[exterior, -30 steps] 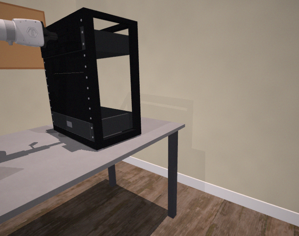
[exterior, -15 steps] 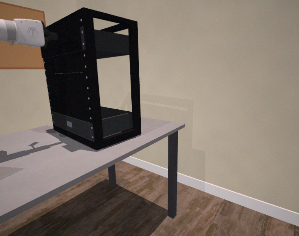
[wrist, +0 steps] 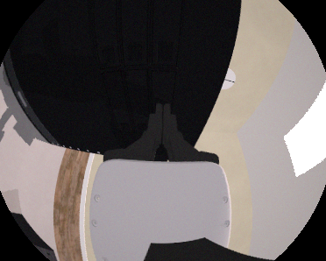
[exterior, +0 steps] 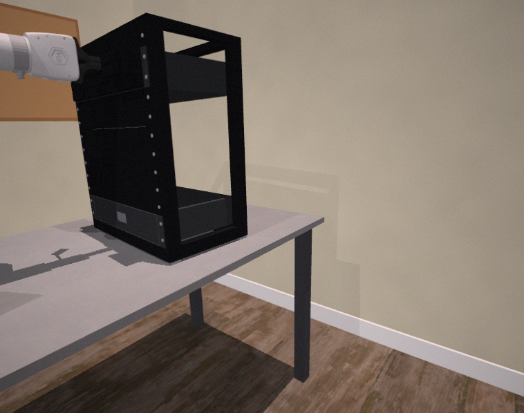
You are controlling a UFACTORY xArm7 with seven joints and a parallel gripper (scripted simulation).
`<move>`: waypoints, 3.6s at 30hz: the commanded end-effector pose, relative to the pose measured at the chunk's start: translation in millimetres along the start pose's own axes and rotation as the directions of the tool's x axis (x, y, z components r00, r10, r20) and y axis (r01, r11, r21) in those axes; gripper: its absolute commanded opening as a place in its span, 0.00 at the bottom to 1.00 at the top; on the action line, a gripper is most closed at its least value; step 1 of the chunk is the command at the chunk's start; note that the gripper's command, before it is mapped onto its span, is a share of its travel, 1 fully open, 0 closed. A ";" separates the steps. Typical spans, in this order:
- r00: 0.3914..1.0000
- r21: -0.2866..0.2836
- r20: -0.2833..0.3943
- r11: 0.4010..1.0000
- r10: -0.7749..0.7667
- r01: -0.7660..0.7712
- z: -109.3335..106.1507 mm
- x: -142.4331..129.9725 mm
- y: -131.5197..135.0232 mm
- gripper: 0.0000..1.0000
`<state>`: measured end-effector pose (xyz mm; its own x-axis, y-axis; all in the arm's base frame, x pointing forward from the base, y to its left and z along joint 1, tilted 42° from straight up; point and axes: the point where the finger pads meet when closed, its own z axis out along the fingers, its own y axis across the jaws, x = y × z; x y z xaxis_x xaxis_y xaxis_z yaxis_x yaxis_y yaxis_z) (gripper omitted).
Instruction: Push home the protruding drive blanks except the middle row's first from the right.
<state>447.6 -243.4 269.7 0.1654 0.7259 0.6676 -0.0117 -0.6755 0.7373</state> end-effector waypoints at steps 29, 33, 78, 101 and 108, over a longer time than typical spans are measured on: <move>1.000 -0.002 -0.003 1.000 -0.002 0.002 5.6 1.3 1.3 0.00; 1.000 -0.002 -0.003 1.000 -0.002 0.002 7.3 2.4 0.4 0.00; 1.000 -0.002 -0.003 1.000 -0.002 0.002 -88.0 4.1 -1.4 0.00; 1.000 -0.002 -0.003 1.000 -0.002 0.002 -91.7 -63.0 1.7 0.00; 1.000 -0.002 -0.003 1.000 -0.002 0.002 -93.1 -89.7 3.0 0.00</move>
<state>339.8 -287.9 227.0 0.1795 0.7240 0.6660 -0.0090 -0.6757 0.7371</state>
